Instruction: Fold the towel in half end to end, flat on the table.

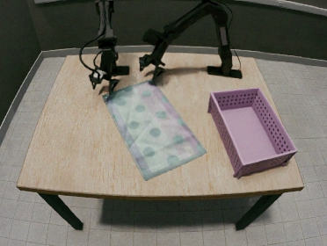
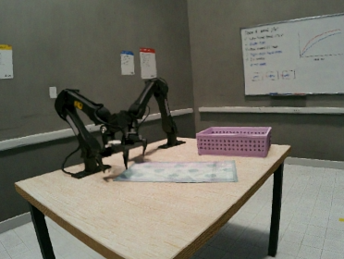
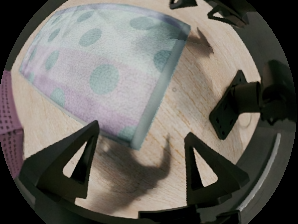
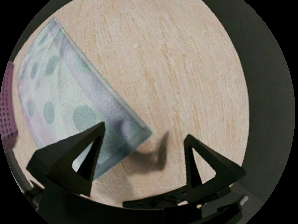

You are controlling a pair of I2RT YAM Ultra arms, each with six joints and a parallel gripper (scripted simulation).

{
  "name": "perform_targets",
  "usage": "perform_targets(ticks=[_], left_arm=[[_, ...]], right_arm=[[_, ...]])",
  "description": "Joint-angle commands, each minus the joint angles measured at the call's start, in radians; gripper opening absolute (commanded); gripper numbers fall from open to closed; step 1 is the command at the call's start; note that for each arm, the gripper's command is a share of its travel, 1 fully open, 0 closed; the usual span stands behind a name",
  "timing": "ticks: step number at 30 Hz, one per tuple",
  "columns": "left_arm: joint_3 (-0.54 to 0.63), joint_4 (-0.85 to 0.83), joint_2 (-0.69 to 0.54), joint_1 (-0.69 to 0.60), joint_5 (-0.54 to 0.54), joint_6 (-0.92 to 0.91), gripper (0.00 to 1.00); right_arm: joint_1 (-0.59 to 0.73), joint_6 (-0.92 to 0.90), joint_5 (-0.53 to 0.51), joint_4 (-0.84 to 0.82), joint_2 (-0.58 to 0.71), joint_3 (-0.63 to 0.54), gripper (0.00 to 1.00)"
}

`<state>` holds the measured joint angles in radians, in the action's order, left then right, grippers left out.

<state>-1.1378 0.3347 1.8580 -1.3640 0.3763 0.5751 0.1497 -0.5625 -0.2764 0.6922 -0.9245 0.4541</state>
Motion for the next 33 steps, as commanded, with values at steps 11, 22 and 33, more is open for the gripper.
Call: perform_targets(ticks=[11, 22, 33], left_arm=[[-0.015, -0.006, -0.02, 0.0, 0.009, -0.001, 1.0], [-0.035, 0.027, -0.031, 0.001, 0.0, -0.086, 0.34], [-0.039, -0.001, 0.006, 0.009, -0.001, -0.08, 0.34]], right_arm=[[0.0, -0.001, -0.009, -0.006, 0.008, 0.015, 1.0], [-0.013, -0.086, 0.001, 0.019, 0.033, 0.029, 0.34], [0.003, -0.091, -0.011, -0.034, 0.005, 0.006, 0.34]])
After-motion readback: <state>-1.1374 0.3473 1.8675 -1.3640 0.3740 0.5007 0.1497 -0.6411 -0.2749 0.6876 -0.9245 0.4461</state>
